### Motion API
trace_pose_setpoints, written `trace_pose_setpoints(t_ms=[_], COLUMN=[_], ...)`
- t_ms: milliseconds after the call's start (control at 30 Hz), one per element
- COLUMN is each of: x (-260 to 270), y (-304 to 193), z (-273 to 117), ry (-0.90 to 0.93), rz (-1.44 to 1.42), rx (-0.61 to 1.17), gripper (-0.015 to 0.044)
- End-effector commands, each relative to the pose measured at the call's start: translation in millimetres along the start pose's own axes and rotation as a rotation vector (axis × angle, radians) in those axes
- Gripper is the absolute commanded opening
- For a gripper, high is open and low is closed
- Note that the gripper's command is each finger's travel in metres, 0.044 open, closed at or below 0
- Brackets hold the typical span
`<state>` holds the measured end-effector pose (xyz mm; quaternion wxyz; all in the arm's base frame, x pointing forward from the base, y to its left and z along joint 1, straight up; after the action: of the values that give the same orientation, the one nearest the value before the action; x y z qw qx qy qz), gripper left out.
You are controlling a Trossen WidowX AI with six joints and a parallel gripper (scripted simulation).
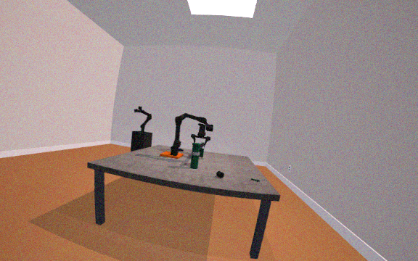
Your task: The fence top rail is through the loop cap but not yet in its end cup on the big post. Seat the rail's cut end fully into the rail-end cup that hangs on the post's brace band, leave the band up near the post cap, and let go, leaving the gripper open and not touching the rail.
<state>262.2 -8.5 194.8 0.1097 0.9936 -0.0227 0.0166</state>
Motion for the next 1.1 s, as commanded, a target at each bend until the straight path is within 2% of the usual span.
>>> trace_pose_setpoints(t_ms=[0,1067], x=[-1.8,-3.3], y=[-0.6,-0.4], z=[-26.3,-34.0], ry=[0.006,0.006], rz=[0.002,0.002], rx=[0.001,0.002], gripper=[0.044,0.044])
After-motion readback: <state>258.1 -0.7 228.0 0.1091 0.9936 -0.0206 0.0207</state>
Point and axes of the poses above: the point midway between the two fingers, 35 mm back from their tips, its own z axis out along the fingers, its own x axis across the jaws, y = z × x, the point moved 2 cm from there along -z, back along the fingers, and after that the axes turned 12 degrees about z, right-handed, at the moved point
